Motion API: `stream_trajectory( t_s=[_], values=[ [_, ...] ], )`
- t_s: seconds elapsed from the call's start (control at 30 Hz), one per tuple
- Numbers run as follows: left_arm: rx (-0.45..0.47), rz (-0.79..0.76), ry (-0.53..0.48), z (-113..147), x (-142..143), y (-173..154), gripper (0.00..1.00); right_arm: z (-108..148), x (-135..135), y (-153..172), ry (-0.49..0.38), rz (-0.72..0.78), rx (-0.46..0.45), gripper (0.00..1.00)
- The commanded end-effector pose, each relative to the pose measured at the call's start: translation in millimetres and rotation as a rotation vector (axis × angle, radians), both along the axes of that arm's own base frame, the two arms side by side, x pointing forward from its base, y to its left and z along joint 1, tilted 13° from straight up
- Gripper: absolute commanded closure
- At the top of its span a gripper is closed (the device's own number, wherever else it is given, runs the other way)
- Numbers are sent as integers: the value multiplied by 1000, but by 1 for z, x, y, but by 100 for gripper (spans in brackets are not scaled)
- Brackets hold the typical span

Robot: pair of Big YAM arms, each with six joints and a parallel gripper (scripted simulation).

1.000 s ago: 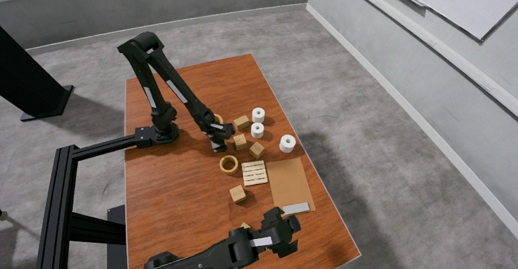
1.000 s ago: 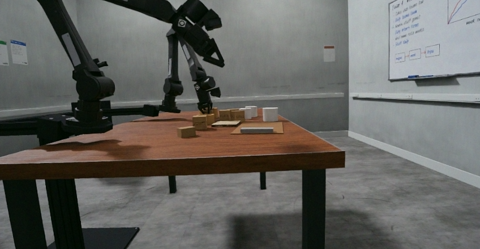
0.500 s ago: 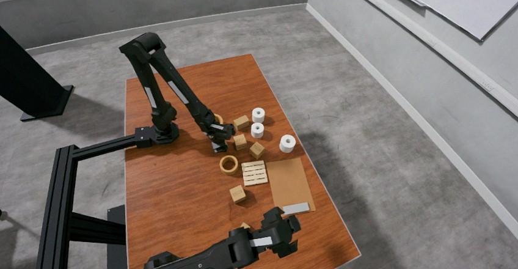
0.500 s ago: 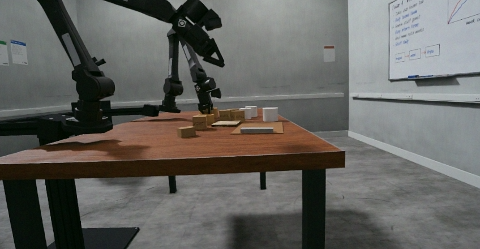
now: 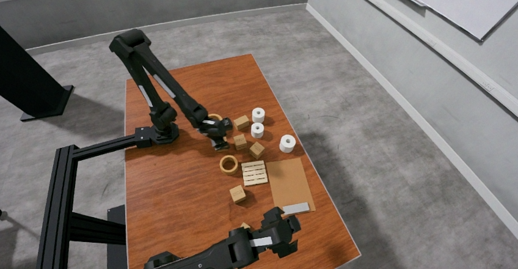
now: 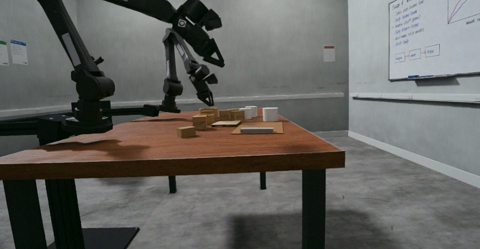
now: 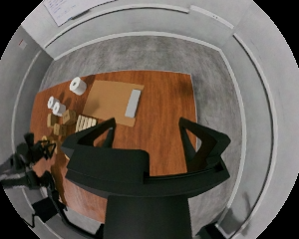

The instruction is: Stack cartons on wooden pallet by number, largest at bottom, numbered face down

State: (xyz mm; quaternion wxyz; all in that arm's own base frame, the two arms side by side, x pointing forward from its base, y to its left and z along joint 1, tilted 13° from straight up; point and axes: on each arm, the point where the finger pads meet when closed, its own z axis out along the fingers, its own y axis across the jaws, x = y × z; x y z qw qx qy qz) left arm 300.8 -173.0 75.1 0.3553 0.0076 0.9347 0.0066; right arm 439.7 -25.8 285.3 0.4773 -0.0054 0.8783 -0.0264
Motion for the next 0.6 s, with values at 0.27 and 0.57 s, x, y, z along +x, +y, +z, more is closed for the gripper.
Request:
stream_trajectory(
  t_s=[0.27, 0.57],
  values=[
    [-5, 10, -22, -1, -23, 3, 17, 9, 4, 2, -27, 11, -9, 0],
    [41, -20, 2, 5, -18, 6, 17, 9, 4, 2, -27, 11, -9, 0]
  ],
)
